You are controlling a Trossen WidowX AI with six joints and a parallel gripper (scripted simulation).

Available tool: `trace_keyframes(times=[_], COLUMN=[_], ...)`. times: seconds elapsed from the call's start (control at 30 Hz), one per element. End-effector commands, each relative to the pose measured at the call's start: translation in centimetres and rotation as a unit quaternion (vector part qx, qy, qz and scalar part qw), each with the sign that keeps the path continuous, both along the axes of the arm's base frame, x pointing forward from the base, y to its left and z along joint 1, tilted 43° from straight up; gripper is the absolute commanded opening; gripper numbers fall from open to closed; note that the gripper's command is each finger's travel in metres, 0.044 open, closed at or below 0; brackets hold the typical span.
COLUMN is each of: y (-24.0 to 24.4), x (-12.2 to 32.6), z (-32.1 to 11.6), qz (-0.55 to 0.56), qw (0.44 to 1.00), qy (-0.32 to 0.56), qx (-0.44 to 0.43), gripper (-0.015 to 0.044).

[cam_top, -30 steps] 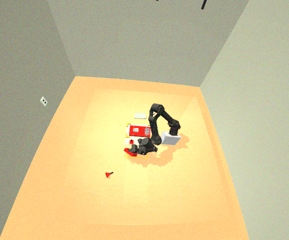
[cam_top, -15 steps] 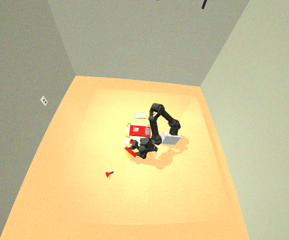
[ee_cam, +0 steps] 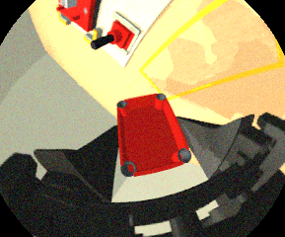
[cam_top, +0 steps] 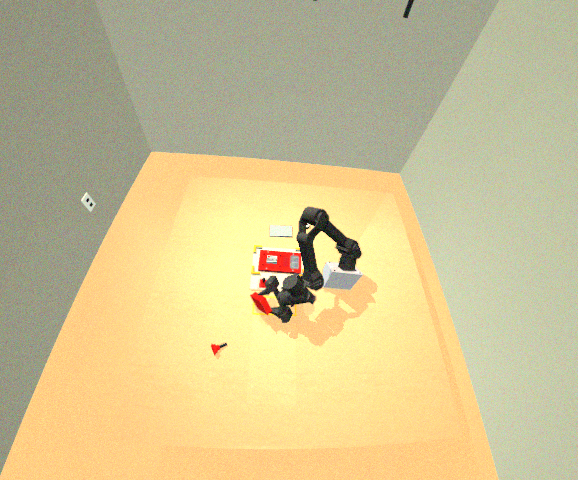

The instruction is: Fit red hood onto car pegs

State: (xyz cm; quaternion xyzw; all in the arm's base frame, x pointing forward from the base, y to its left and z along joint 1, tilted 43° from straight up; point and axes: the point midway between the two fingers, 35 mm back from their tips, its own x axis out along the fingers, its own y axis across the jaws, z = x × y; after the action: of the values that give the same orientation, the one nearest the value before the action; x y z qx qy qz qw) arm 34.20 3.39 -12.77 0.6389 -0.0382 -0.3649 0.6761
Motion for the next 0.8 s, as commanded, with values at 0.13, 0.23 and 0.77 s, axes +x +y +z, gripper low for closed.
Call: trace_keyframes(times=[0.13,0.23,0.77], y=[-0.3,-0.5,-2.3], x=[-0.3,-0.4,-1.7], z=[-0.4,-0.7,-2.8], qz=[-0.047,-0.066,-0.167], qw=[0.994,0.988,0.917], qy=[-0.059,-0.084,-0.217], qx=[0.080,0.113,0.291], gripper=[0.0000,0.0000,0.0000])
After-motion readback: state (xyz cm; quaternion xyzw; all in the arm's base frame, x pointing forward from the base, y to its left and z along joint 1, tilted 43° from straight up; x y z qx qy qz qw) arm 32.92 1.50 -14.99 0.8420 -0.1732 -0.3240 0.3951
